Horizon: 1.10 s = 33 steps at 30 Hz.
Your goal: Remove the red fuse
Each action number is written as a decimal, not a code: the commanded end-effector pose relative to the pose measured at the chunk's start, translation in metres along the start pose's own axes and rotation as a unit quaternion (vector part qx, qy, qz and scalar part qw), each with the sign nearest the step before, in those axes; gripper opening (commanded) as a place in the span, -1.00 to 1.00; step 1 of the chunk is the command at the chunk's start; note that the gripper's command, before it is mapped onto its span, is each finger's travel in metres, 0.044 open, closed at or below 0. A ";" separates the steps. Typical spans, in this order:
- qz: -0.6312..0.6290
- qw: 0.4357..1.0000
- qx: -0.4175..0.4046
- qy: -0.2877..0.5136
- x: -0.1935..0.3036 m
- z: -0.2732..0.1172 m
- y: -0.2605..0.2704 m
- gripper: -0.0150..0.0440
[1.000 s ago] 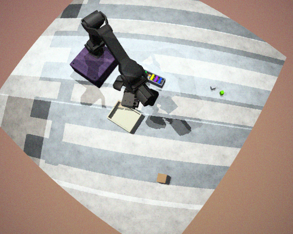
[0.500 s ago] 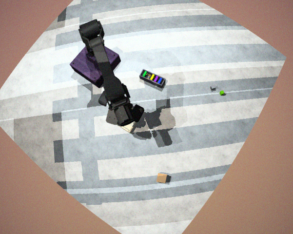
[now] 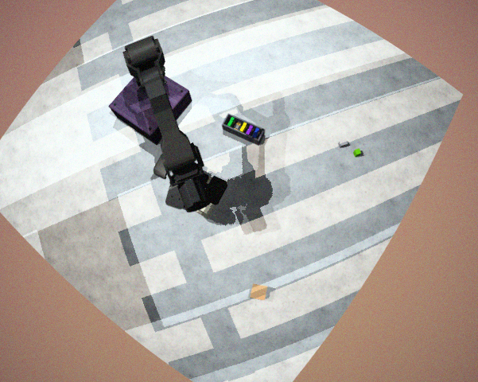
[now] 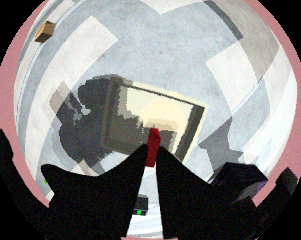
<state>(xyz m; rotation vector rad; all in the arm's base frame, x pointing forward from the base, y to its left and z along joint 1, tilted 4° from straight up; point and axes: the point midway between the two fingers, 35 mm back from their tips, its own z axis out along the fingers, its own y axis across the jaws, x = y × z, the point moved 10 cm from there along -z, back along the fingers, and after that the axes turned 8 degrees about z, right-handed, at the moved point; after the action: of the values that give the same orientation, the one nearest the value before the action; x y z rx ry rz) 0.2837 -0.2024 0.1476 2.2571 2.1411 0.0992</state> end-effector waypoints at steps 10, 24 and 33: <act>-0.002 1.000 0.001 0.004 0.000 0.024 0.000 -0.49; -0.002 1.000 0.002 0.001 0.000 0.026 -0.001 0.13; -0.002 1.000 0.001 0.004 0.000 -0.008 0.000 0.63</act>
<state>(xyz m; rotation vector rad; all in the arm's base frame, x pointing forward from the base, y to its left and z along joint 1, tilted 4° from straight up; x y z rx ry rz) 0.2835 -0.2012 0.1272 2.2727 2.1592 0.0933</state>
